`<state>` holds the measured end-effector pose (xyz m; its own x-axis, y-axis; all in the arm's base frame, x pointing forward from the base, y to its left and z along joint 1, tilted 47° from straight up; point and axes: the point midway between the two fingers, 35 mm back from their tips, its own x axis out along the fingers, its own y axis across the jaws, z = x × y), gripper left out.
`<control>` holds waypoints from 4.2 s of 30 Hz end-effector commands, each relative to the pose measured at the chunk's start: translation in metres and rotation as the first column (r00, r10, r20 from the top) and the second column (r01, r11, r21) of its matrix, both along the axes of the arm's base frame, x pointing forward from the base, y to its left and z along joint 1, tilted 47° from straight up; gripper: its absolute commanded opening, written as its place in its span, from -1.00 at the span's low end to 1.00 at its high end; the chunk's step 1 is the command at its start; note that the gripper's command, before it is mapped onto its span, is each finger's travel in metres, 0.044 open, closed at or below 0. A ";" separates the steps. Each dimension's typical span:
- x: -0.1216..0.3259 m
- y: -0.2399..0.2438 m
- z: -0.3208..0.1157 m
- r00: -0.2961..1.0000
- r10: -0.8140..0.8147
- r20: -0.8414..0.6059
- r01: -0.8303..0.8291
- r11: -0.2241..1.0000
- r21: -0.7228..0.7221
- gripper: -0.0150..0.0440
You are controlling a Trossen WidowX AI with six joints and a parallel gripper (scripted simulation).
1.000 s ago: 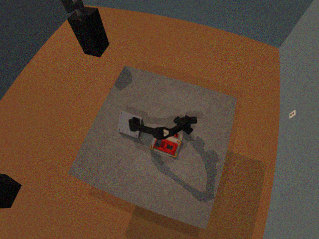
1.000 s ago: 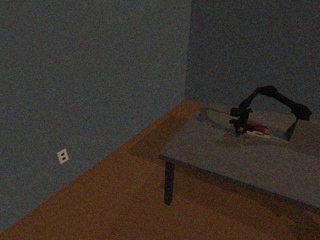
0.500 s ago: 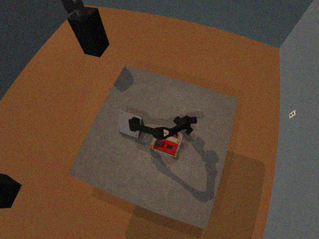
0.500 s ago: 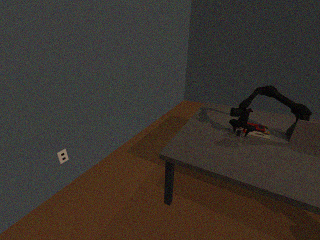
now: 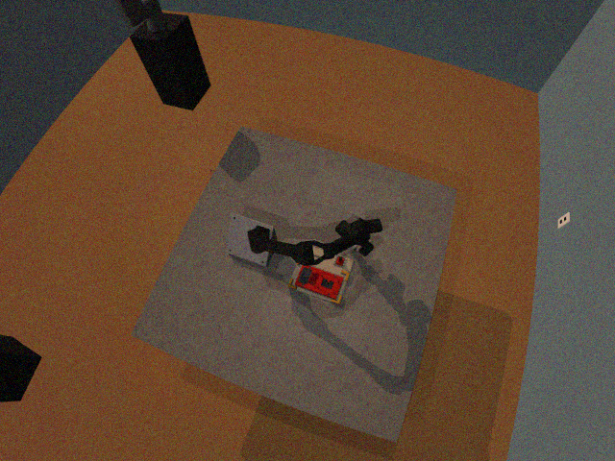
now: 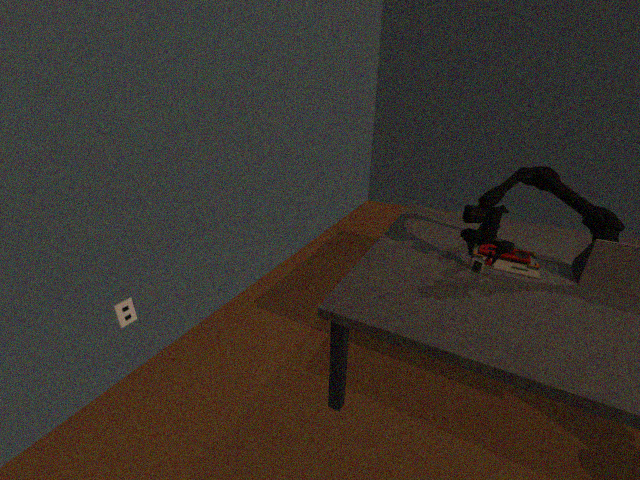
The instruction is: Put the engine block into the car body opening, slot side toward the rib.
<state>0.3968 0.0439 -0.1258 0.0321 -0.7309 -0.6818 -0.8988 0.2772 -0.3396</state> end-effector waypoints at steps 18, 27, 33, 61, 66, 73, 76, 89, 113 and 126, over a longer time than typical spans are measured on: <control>-0.001 0.029 0.028 1.000 -0.012 0.002 0.012 1.000 0.005 1.00; 0.001 0.018 0.018 1.000 -0.012 0.002 0.012 1.000 0.004 1.00; 0.001 0.007 0.008 1.000 -0.012 0.002 0.012 1.000 0.003 1.00; 0.003 -0.023 -0.020 1.000 -0.012 0.002 0.012 1.000 0.002 1.00; 0.003 -0.029 -0.025 1.000 -0.012 0.002 0.012 1.000 0.001 1.00; 0.003 -0.033 -0.029 1.000 -0.012 0.002 0.012 1.000 0.001 0.82; 0.003 -0.033 -0.029 1.000 -0.012 0.002 0.012 1.000 0.001 0.56; 0.003 -0.033 -0.029 1.000 -0.012 0.002 0.012 1.000 0.001 -0.14; 0.007 0.018 0.014 1.000 -0.010 0.002 0.010 1.000 0.010 -0.49; 0.004 0.048 0.043 1.000 -0.011 0.001 0.011 1.000 0.009 -0.49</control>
<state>0.3998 0.0825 -0.0916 0.0201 -0.7292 -0.6840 -0.8991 0.2860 -0.3313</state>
